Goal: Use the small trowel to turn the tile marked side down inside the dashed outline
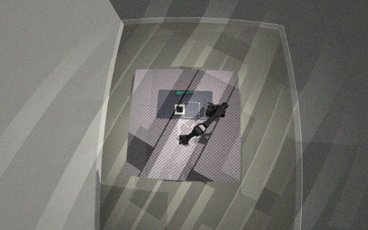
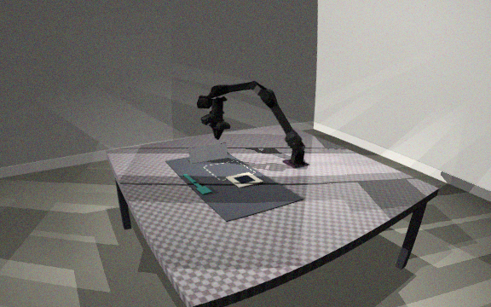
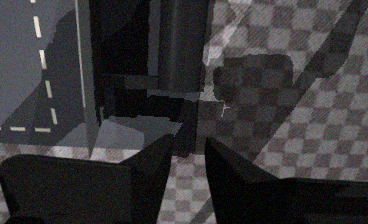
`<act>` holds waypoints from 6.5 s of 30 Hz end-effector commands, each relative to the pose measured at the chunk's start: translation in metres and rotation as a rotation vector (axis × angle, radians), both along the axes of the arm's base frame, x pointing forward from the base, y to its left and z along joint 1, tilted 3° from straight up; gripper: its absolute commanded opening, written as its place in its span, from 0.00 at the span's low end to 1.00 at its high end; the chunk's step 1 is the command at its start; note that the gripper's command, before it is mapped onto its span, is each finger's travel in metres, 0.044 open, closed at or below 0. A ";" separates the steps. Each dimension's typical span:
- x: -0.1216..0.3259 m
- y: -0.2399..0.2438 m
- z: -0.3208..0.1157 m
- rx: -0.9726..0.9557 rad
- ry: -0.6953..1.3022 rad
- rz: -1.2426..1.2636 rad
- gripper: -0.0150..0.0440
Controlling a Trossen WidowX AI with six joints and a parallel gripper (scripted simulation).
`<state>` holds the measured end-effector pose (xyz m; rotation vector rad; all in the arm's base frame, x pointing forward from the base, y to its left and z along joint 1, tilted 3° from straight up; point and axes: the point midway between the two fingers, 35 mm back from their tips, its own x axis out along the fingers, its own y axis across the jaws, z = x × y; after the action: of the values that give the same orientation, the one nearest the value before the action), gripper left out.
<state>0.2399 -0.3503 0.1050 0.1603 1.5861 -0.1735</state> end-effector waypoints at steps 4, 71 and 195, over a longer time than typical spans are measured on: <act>0.003 0.005 0.000 -0.004 0.003 0.018 0.42; 0.027 0.125 -0.019 0.006 0.001 0.017 0.42; 0.105 0.116 0.027 0.006 -0.005 0.009 0.71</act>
<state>0.3488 -0.2280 0.1306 0.1330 1.5811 -0.1355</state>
